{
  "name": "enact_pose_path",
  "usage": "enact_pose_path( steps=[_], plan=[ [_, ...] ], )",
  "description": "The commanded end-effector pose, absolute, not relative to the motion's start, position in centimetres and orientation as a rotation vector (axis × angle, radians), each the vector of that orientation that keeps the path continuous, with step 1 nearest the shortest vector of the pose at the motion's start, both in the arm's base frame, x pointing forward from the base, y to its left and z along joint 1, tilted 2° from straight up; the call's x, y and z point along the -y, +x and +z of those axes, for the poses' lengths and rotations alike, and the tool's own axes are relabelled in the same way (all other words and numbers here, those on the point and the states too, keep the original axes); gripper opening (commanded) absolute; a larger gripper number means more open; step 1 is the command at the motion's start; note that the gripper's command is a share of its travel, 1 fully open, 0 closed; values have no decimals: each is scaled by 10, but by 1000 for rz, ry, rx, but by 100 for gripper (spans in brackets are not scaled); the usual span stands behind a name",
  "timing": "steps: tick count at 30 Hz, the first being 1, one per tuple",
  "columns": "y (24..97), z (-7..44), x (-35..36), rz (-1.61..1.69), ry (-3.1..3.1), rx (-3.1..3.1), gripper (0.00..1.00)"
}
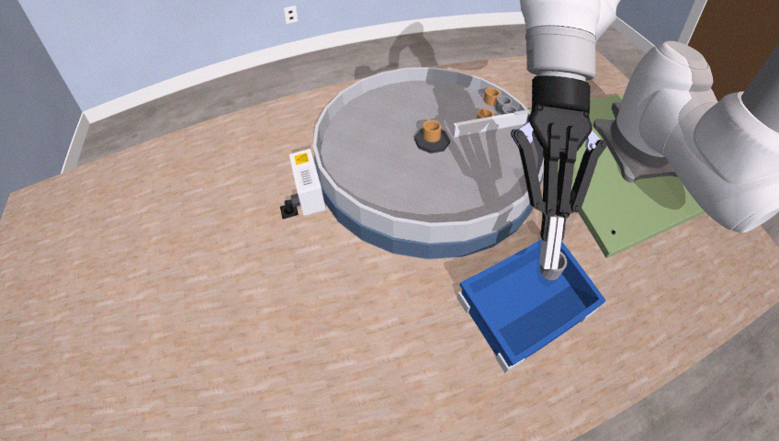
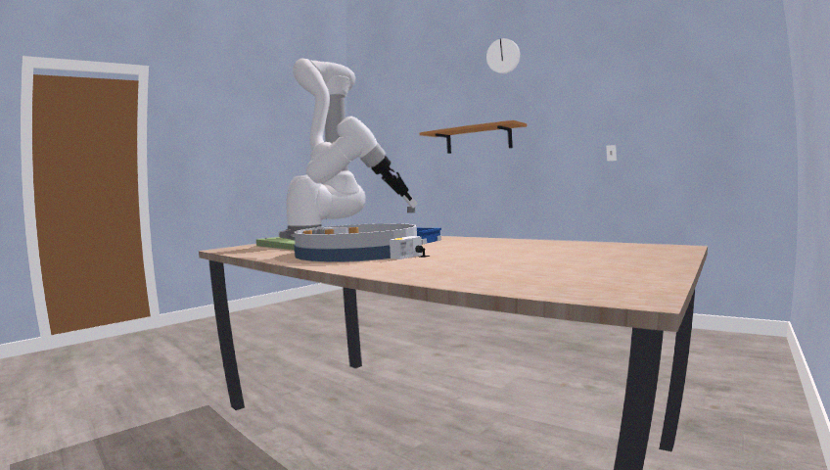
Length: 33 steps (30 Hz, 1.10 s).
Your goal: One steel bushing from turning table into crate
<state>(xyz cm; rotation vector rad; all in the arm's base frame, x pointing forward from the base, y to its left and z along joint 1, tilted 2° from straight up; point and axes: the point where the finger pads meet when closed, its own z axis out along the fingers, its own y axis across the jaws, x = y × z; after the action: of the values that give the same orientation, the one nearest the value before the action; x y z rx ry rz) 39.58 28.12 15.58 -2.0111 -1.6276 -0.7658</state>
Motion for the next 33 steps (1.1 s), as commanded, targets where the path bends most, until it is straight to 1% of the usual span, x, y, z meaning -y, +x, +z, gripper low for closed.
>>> enact_pose_path(
  steps=[1,11,20,27,33],
  plan=[
    [396,156,-281,-766,-2011,1627,0],
    [396,154,-281,-766,-2011,1627,0],
    [397,110,-282,-766,-2011,1627,0],
    [397,95,-282,-766,-2011,1627,0],
    [397,95,-282,-766,-2011,1627,0]
  ],
)
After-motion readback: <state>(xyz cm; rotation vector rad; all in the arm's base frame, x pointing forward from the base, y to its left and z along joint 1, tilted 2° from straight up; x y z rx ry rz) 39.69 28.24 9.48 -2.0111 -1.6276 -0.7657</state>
